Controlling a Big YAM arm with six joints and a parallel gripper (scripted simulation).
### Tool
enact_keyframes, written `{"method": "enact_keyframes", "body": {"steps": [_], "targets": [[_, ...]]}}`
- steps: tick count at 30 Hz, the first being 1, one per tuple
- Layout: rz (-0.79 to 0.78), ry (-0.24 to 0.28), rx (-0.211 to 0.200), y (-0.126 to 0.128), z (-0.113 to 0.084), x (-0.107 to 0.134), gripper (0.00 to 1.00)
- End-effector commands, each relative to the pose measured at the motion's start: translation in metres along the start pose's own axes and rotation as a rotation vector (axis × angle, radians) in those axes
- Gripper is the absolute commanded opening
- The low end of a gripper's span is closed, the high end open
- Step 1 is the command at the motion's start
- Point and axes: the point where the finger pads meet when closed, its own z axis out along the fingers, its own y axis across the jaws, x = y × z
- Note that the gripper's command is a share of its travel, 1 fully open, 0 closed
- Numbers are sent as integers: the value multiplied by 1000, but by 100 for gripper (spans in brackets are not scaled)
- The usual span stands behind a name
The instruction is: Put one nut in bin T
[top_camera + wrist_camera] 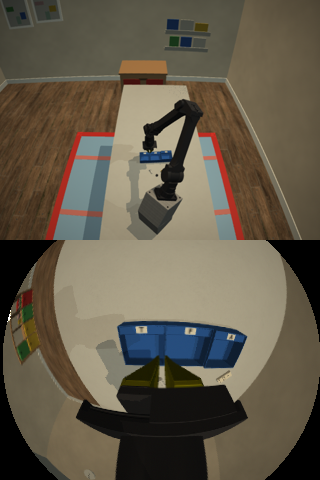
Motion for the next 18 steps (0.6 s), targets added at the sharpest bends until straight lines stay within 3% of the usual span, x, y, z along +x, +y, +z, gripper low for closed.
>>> {"method": "enact_keyframes", "body": {"steps": [1, 6, 8, 10, 18], "targets": [[20, -10, -3, 21, -1, -14, 8], [20, -10, -4, 47, -1, -14, 8], [20, -10, -6, 48, -1, -14, 8], [48, 1, 5, 33, 5, -15, 8], [36, -19, -2, 34, 13, -20, 8]]}}
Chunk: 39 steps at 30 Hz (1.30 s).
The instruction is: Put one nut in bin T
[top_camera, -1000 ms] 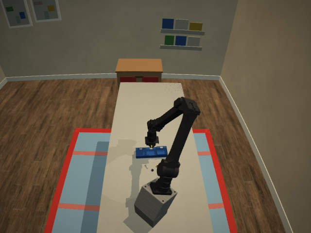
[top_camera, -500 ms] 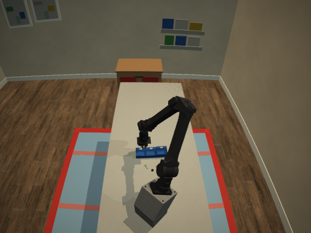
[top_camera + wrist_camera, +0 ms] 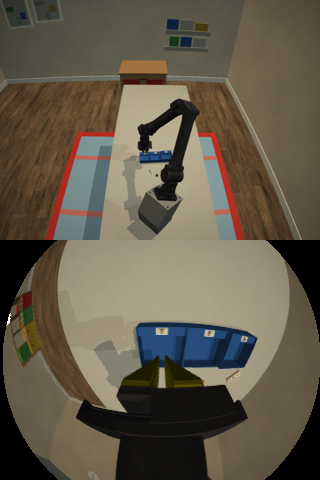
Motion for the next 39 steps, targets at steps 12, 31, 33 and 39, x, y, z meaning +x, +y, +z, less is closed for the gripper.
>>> {"method": "enact_keyframes", "body": {"steps": [12, 31, 33, 39], "targets": [[12, -20, -2, -1, 36, -16, 8], [8, -15, -2, 2, 54, -13, 8], [7, -13, -1, 2, 54, -13, 8], [5, -9, -1, 2, 53, -12, 8]]}}
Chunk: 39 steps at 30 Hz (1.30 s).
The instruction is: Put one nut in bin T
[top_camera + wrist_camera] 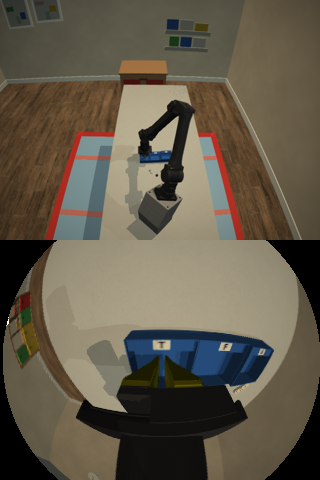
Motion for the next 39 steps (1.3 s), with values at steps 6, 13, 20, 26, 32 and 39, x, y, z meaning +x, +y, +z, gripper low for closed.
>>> {"method": "enact_keyframes", "body": {"steps": [6, 13, 20, 26, 32, 39], "targets": [[5, -24, -6, 3, -6, -13, 8], [5, -24, -6, 2, -6, -13, 8], [5, -24, -6, 2, -6, -14, 8], [5, -24, -6, 2, -6, -14, 8], [11, -48, -15, 8, -24, -25, 8], [10, -26, -7, 2, -29, -13, 8]]}}
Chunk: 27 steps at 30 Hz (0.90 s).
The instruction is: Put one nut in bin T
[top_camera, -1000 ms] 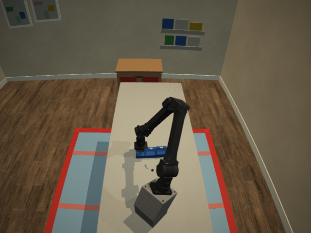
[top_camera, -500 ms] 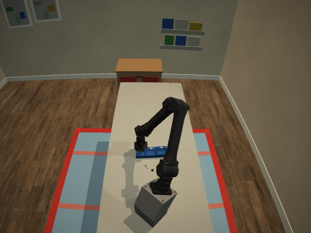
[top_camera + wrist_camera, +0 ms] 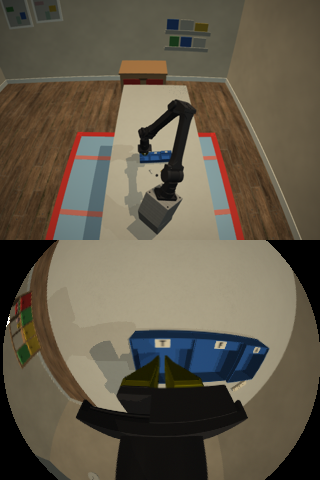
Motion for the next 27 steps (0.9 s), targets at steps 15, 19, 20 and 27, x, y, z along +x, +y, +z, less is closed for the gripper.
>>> {"method": "enact_keyframes", "body": {"steps": [15, 19, 20, 27], "targets": [[-1, -18, -5, 5, -39, -4, 8], [-1, -18, -6, 5, -47, -4, 8], [-1, -18, -6, 5, -51, -4, 8], [-1, 26, 10, -4, -35, 9, 8]]}}
